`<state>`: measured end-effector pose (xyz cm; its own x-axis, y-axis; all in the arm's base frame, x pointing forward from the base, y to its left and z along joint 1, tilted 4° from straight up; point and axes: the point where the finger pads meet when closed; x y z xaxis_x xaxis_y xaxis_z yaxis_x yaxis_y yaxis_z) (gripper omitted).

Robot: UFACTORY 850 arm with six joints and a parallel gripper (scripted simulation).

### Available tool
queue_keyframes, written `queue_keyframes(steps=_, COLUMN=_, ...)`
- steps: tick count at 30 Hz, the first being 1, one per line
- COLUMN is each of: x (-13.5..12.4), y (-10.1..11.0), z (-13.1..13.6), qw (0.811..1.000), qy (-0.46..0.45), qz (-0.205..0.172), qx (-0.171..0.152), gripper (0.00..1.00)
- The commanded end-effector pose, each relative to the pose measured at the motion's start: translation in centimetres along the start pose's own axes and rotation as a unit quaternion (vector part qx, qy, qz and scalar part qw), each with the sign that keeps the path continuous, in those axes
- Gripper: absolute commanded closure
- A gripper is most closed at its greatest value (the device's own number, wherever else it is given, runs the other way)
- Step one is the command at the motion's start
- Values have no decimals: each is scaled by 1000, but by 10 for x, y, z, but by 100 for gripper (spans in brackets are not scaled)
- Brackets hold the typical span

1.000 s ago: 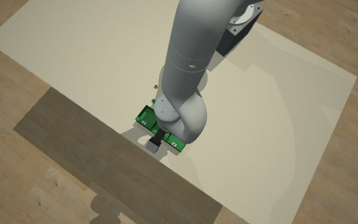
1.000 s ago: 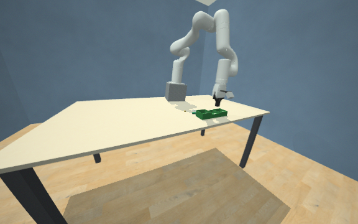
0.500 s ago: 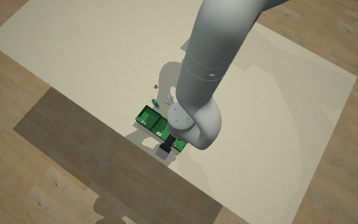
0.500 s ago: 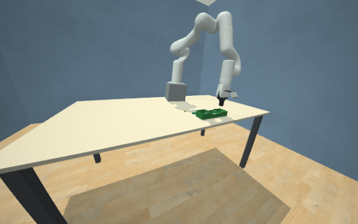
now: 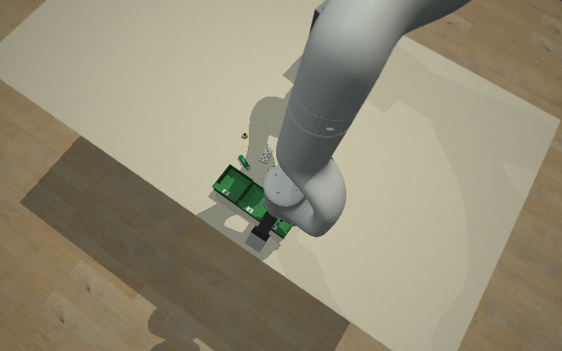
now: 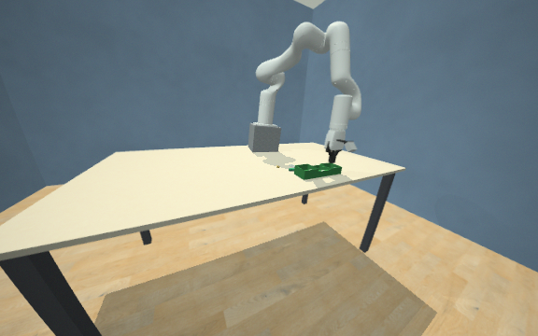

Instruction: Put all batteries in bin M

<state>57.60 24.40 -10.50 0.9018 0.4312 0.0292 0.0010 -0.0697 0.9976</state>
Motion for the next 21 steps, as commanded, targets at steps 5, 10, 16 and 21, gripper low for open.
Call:
queue_keyframes(steps=5, x=1, y=-26, z=0, qw=1000, qy=0, qz=1, qx=0, gripper=93)
queue_keyframes(steps=10, x=2, y=-34, z=0, qw=1000, qy=0, qz=1, qx=0, gripper=93)
queue_keyframes(steps=16, x=2, y=-38, z=0, qw=1000, qy=0, qz=1, qx=0, gripper=93)
queue_keyframes(steps=21, x=2, y=-38, z=0, qw=1000, qy=0, qz=1, qx=0, gripper=93)
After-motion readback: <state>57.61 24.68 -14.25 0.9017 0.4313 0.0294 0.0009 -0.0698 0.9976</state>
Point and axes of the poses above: the point where the finger pads meet when closed, its own y axis back along the fingers, its own z axis across the jaws, x = y × z, and after that the axes turned 15 degrees about y, right-handed
